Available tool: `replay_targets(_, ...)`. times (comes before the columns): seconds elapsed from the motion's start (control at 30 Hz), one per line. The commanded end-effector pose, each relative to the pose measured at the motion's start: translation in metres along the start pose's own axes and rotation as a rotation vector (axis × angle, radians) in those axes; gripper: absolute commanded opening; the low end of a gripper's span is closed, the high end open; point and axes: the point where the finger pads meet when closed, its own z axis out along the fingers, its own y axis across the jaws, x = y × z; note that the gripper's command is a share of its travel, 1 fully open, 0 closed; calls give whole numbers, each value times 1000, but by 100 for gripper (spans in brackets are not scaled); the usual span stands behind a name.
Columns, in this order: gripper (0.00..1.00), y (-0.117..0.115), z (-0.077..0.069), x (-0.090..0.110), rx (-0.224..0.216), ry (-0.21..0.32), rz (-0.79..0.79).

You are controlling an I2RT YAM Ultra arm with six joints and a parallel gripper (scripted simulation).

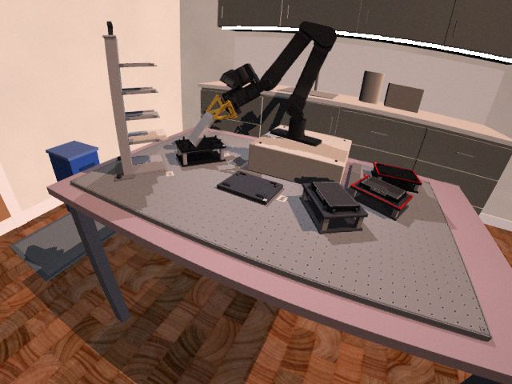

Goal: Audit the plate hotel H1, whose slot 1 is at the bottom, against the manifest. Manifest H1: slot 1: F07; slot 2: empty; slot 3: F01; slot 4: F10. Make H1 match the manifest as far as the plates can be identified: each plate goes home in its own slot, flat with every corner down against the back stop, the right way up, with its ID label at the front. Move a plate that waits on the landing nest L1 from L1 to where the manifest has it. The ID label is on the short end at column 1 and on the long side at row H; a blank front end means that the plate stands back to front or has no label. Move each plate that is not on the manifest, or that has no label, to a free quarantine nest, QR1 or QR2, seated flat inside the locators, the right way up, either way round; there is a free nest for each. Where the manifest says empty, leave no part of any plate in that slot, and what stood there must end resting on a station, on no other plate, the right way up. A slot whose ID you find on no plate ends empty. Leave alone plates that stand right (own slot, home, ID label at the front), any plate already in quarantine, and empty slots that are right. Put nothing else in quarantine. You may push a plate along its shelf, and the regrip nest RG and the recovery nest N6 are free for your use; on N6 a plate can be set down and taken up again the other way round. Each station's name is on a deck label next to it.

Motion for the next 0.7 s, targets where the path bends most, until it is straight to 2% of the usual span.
replay_targets(0.0,86,0,2,13,4,44,25)
replay_targets(0.67,86,1,6,21,4,45,25)
